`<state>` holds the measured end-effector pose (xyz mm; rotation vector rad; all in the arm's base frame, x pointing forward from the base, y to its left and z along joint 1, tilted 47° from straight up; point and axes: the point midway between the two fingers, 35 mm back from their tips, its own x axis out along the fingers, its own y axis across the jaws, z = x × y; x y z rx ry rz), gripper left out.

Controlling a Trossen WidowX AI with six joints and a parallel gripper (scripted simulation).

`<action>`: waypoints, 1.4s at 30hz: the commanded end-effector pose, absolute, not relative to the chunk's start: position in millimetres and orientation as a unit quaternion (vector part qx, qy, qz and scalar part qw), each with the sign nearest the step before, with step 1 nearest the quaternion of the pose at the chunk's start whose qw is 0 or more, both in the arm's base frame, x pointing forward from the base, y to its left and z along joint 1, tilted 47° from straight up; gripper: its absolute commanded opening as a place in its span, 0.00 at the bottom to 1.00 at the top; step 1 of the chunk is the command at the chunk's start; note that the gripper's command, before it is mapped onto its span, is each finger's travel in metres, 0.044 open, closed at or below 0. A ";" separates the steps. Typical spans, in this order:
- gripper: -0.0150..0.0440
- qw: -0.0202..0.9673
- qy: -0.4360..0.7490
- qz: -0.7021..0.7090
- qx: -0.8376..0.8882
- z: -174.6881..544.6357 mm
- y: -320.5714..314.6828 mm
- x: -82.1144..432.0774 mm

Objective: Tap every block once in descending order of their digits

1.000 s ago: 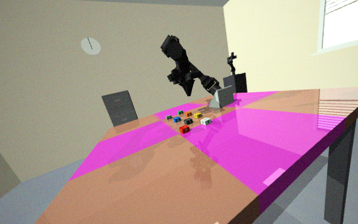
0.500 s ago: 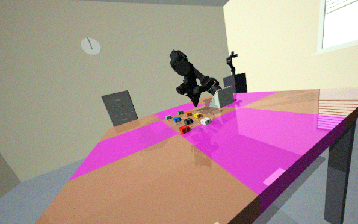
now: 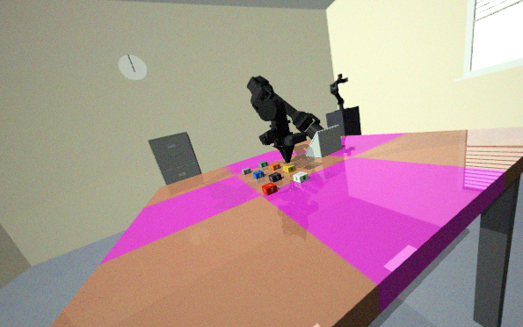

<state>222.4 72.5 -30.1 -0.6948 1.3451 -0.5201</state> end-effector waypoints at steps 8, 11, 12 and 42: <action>0.29 0.692 0.604 -0.234 -0.318 -43.1 57.4 223.6; 0.29 0.692 0.604 -0.234 -0.318 -43.7 56.7 223.7; 0.29 0.692 0.604 -0.234 -0.318 -43.7 56.7 223.7; 0.93 0.696 0.605 -0.228 -0.313 -67.1 233.5 215.7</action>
